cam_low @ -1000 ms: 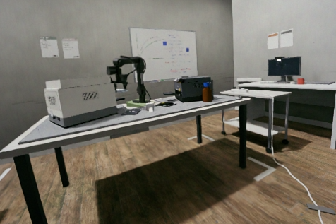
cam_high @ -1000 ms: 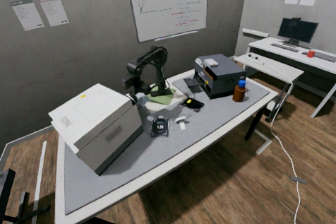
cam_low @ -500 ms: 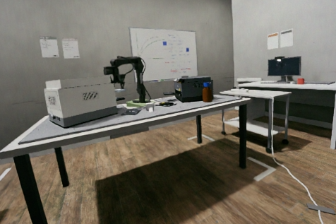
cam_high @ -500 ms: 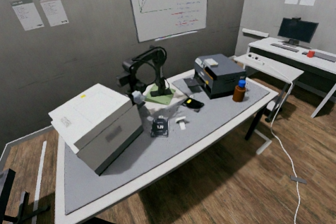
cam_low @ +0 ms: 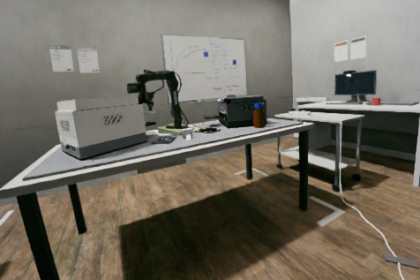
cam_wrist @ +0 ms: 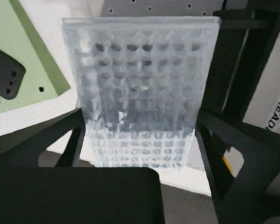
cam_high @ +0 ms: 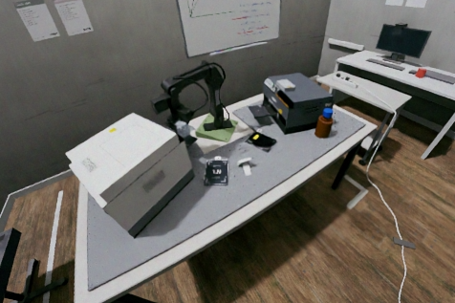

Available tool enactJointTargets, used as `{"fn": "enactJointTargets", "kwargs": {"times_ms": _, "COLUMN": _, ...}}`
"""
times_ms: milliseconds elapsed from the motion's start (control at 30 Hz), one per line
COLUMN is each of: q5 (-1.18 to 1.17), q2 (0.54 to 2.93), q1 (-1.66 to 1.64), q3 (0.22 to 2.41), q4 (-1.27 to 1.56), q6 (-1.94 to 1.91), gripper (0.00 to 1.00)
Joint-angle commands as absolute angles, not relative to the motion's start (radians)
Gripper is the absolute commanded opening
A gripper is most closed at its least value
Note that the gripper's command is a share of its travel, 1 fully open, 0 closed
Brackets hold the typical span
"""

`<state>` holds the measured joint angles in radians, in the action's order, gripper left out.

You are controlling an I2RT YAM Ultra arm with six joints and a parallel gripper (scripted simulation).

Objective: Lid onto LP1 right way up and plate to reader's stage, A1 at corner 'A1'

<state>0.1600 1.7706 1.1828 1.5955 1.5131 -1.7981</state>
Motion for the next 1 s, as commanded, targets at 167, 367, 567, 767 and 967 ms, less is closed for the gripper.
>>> {"fn": "enactJointTargets", "kwargs": {"times_ms": 167, "q5": 0.173, "q2": 1.774, "q1": 1.252, "q3": 1.654, "q4": 1.53, "q6": -1.898, "gripper": 0.86}}
{"fn": "enactJointTargets", "kwargs": {"times_ms": 367, "q5": 0.175, "q2": 1.784, "q1": 1.235, "q3": 1.658, "q4": 1.531, "q6": -1.901, "gripper": 0.86}}
{"fn": "enactJointTargets", "kwargs": {"times_ms": 567, "q5": 0.175, "q2": 1.795, "q1": 1.247, "q3": 1.661, "q4": 1.532, "q6": -1.896, "gripper": 0.86}}
{"fn": "enactJointTargets", "kwargs": {"times_ms": 767, "q5": 0.175, "q2": 1.801, "q1": 1.245, "q3": 1.662, "q4": 1.532, "q6": -1.88, "gripper": 0.86}}
{"fn": "enactJointTargets", "kwargs": {"times_ms": 967, "q5": 0.175, "q2": 1.804, "q1": 1.243, "q3": 1.663, "q4": 1.532, "q6": -1.875, "gripper": 0.86}}
